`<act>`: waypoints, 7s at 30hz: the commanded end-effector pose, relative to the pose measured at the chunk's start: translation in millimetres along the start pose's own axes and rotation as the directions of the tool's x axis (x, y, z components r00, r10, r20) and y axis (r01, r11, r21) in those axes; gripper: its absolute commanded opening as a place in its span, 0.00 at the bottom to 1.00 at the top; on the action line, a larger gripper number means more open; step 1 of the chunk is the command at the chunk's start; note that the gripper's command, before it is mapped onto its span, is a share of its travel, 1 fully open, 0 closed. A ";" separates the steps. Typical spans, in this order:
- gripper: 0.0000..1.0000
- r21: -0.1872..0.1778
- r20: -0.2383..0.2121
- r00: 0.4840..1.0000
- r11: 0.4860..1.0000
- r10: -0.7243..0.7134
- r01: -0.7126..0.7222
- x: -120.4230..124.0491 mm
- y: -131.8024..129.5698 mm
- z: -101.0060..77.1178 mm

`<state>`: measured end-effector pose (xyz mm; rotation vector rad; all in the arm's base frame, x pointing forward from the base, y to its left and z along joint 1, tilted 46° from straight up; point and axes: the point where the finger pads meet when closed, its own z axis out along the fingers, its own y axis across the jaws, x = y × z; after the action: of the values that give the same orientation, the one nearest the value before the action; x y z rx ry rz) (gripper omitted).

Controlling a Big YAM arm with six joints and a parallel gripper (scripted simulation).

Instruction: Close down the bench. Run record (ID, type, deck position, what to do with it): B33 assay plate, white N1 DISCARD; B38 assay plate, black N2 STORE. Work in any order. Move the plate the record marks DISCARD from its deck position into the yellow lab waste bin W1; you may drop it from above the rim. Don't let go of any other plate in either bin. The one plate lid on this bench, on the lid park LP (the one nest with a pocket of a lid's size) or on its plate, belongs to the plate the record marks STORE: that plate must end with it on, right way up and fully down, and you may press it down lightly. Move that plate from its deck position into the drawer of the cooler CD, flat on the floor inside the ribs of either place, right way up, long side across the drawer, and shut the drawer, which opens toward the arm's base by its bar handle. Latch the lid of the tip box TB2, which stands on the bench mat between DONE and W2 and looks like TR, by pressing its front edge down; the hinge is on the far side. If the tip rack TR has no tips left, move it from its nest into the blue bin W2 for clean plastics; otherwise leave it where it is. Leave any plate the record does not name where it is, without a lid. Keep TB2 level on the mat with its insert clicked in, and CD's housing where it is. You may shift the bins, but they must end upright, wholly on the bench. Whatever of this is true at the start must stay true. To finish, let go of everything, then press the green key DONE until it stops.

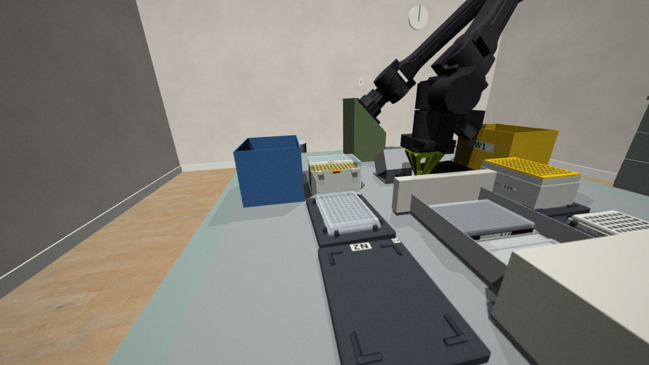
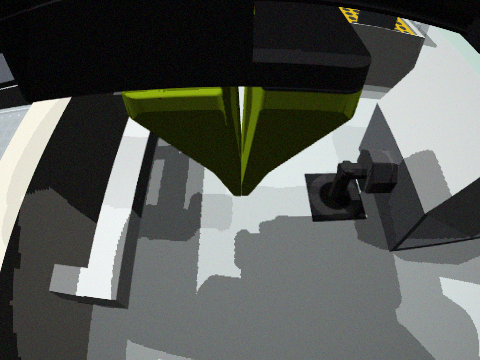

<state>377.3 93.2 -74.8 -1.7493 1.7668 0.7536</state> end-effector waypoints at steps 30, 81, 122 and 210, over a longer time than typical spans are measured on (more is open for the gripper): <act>0.00 0.020 0.003 1.000 1.000 -0.008 0.008 -3.3 -55.8 -5.6; 0.00 0.030 0.001 1.000 0.999 -0.017 0.017 -3.3 -72.7 -6.0; 0.00 0.061 -0.003 0.999 0.997 -0.043 0.043 -10.9 -115.8 -18.5; 0.00 0.055 -0.002 0.999 0.998 -0.038 0.038 -10.0 -154.9 -16.9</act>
<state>496.6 92.1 -79.0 -1.7450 1.7768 0.7694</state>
